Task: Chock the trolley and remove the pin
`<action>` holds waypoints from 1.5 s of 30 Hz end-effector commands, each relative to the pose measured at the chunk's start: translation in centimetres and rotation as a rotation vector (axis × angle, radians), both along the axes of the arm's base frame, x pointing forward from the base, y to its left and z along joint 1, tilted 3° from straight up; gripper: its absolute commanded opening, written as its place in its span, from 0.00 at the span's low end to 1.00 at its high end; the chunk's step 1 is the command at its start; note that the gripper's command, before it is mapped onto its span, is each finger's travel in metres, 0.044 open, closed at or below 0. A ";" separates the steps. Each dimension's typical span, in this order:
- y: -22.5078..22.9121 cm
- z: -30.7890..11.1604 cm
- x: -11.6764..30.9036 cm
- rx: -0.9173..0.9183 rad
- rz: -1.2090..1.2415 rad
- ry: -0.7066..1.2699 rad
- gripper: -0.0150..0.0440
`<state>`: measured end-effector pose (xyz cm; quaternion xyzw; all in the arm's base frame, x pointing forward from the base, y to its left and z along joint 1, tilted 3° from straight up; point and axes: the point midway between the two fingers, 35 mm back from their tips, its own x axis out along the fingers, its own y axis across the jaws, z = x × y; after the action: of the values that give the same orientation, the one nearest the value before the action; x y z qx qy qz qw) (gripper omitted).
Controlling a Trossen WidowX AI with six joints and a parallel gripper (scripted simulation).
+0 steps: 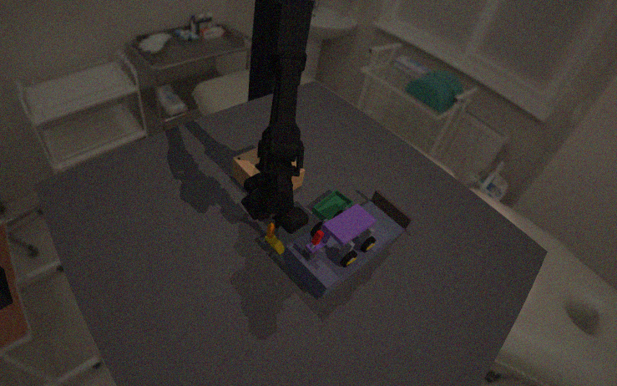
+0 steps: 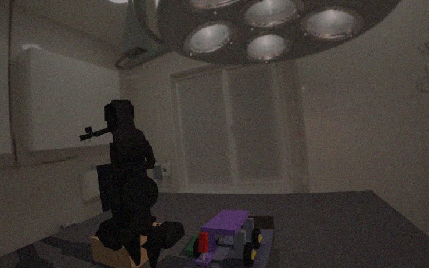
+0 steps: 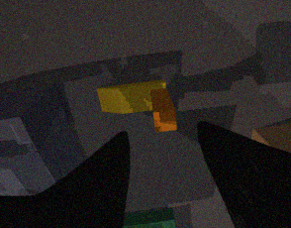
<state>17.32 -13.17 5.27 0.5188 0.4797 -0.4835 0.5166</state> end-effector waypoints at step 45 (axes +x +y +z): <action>0.1 -5.7 0.1 0.003 -0.003 0.010 0.58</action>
<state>17.65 -13.17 -0.03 0.5190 0.4800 -0.4834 0.5163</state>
